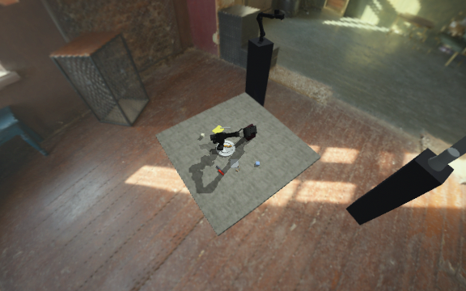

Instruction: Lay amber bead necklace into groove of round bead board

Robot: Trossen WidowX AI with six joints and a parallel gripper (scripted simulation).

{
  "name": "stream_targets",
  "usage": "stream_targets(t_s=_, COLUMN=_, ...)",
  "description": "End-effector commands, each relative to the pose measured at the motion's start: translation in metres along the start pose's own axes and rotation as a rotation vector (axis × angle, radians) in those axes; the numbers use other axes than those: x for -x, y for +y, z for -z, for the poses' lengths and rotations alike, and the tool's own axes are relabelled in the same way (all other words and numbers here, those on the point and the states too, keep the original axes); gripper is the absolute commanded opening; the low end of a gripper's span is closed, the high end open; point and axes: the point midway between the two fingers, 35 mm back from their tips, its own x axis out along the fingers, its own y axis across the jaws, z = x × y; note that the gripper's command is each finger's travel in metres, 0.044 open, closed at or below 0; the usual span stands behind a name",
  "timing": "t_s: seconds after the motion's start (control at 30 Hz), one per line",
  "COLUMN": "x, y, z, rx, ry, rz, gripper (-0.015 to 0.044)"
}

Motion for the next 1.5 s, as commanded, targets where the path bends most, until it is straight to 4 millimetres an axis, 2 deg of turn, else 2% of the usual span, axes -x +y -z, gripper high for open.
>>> stream_targets(t_s=0.0, x=0.0, y=-0.0002, z=0.0002, rx=0.0, ry=0.001, rz=0.001, gripper=0.0157)
stream_targets(t_s=0.37, x=0.0006, y=-0.0001, z=0.0006, rx=-0.002, ry=0.004, rz=0.0, gripper=0.044)
stream_targets(t_s=1.47, x=0.0011, y=-0.0001, z=0.0006, rx=-0.002, ry=0.004, rz=0.0, gripper=0.044)
